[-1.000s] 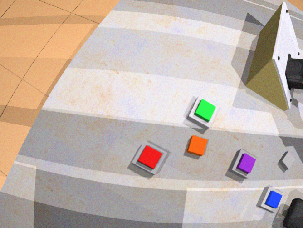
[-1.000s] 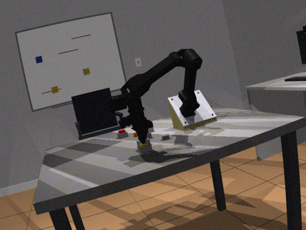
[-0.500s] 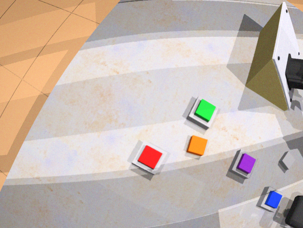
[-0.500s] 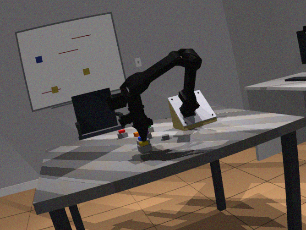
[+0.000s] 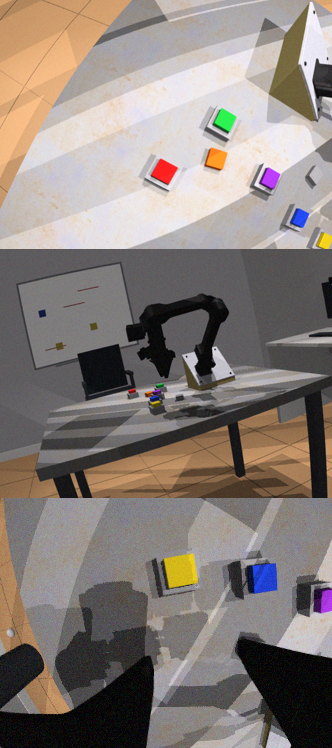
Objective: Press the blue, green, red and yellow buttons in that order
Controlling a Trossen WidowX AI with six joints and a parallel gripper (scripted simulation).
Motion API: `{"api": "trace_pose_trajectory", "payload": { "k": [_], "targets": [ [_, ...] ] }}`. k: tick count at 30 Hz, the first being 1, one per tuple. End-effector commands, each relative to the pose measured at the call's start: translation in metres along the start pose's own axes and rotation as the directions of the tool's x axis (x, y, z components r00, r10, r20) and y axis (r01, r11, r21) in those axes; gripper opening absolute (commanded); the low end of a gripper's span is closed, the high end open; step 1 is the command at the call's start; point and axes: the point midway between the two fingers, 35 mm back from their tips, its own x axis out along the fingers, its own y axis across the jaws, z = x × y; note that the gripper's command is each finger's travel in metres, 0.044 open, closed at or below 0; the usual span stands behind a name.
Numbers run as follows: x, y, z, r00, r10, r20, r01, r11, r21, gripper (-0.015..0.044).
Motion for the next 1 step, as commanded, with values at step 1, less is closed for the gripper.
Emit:
{"api": "trace_pose_trajectory", "payload": {
  "k": [1],
  "targets": [
    [-0.0029, 0.0009, -0.0041, 1.0, 0.001, -0.008, -0.001, 1.0, -0.006, 0.0335]
  ]
}}
